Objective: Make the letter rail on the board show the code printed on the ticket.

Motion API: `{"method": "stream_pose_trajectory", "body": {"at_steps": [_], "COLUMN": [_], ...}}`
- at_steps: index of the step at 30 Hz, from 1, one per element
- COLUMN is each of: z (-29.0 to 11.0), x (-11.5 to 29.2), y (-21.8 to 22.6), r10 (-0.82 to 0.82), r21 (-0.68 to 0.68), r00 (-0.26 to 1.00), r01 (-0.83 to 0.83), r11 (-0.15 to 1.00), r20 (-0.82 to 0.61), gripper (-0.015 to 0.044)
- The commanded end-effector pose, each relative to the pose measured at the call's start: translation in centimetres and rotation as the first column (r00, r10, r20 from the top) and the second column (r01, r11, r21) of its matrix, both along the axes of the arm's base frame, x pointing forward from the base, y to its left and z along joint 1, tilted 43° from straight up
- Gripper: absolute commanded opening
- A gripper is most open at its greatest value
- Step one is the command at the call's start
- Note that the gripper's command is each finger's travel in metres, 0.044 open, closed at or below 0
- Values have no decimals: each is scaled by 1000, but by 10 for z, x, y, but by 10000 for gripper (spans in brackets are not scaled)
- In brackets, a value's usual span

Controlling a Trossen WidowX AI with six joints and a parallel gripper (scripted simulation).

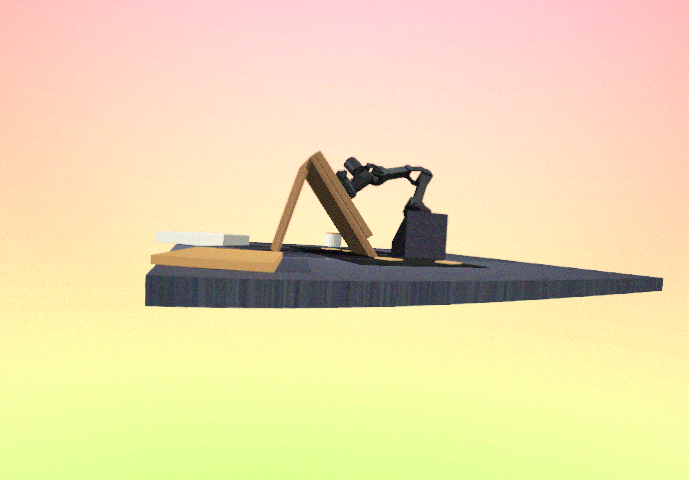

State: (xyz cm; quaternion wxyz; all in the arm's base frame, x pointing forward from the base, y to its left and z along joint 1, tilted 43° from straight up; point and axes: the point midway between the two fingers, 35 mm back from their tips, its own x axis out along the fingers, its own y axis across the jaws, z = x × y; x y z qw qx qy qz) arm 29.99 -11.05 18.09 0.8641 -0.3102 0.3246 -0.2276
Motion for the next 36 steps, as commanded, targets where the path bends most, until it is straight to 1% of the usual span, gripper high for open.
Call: {"method": "stream_pose_trajectory", "body": {"at_steps": [1,36], "z": [-8,-14], "x": [10,11], "y": [-9,-2], "r10": [8,8], "r21": [-2,-2], "r00": [1000,1000], "r01": [-8,-8], "r11": [1000,1000], "r20": [-5,-5], "gripper": [0,0]}}
